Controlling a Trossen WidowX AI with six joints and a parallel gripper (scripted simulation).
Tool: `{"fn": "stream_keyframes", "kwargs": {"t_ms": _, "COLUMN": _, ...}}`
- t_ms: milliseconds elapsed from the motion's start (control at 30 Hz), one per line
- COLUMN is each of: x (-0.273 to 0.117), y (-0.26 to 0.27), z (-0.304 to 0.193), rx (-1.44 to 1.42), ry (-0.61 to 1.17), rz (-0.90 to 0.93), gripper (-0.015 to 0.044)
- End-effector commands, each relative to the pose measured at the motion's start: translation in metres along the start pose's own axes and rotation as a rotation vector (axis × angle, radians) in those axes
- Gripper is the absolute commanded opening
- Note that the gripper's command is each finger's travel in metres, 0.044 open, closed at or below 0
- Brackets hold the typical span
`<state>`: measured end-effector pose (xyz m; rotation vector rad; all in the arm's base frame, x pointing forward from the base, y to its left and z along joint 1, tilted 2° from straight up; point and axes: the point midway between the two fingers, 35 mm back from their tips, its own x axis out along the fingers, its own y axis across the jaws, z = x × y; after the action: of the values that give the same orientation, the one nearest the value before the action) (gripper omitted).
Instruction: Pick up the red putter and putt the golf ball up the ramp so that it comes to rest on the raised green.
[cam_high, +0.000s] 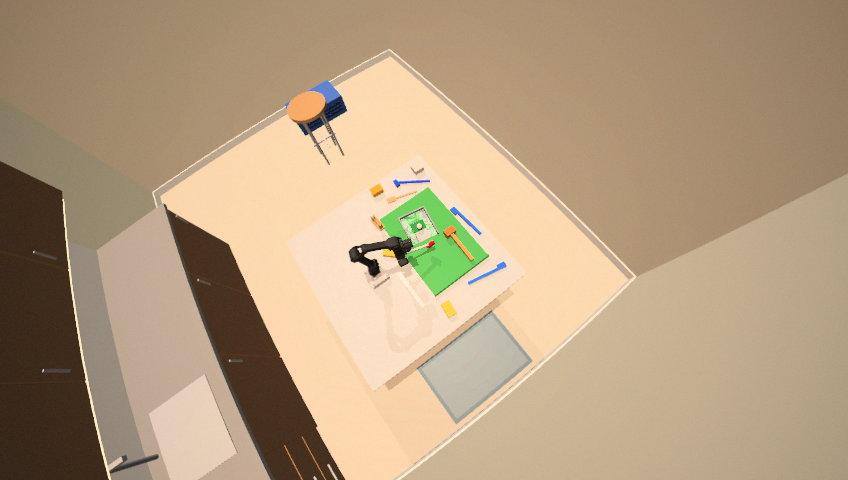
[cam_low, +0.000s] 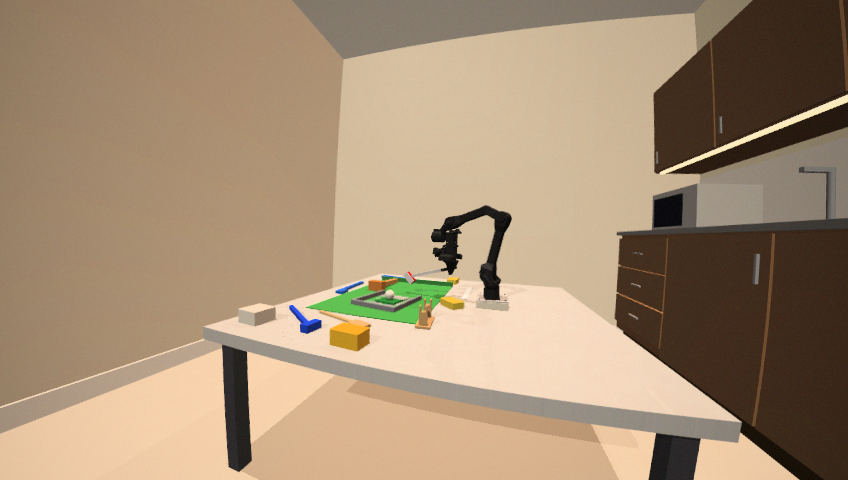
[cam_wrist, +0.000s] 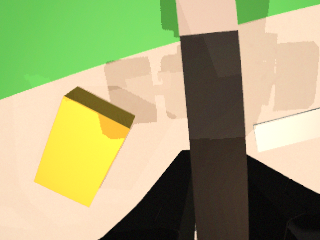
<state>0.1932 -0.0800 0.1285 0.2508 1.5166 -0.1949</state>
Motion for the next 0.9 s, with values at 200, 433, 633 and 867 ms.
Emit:
{"fn": "stream_keyframes", "kwargs": {"t_ms": 200, "x": -0.0027, "y": 0.0, "z": 0.0001, "rx": 0.0, "ry": -0.002, "rz": 0.0, "gripper": 0.0}}
{"fn": "stream_keyframes", "kwargs": {"t_ms": 433, "x": -0.0027, "y": 0.0, "z": 0.0001, "rx": 0.0, "ry": -0.002, "rz": 0.0, "gripper": 0.0}}
{"fn": "stream_keyframes", "kwargs": {"t_ms": 633, "x": -0.0027, "y": 0.0, "z": 0.0001, "rx": 0.0, "ry": -0.002, "rz": 0.0, "gripper": 0.0}}
{"fn": "stream_keyframes", "kwargs": {"t_ms": 867, "x": -0.0027, "y": 0.0, "z": 0.0001, "rx": 0.0, "ry": -0.002, "rz": 0.0, "gripper": 0.0}}
